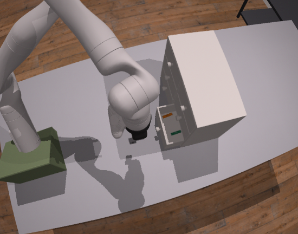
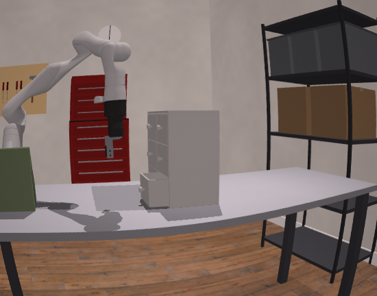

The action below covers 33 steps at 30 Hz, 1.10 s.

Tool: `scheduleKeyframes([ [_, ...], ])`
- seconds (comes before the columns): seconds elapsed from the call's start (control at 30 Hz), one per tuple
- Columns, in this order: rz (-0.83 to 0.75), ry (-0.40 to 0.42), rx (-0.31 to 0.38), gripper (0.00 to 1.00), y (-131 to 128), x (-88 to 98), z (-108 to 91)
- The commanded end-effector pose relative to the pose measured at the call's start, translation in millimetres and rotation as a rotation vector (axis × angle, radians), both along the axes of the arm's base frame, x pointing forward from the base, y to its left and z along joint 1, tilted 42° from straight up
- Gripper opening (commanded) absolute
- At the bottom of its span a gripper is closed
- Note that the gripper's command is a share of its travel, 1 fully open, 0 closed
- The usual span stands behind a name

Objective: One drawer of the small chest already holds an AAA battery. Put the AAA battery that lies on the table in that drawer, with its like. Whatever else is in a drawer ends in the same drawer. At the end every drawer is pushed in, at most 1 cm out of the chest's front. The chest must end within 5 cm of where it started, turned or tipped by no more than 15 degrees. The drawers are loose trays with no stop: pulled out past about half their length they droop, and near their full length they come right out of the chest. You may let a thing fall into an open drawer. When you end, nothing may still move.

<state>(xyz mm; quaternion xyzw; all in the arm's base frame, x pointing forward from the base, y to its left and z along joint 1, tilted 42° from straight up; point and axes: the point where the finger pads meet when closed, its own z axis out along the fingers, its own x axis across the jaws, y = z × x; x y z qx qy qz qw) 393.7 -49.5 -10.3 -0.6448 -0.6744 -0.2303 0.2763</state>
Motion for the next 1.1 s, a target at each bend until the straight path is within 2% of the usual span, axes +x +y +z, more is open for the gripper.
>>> scheduleKeyframes([
  [0.0,0.006,0.002,-0.001,1.00,-0.5,1.2,-0.4],
  [1.07,0.022,0.021,-0.002,1.00,-1.1,1.2,0.2],
])
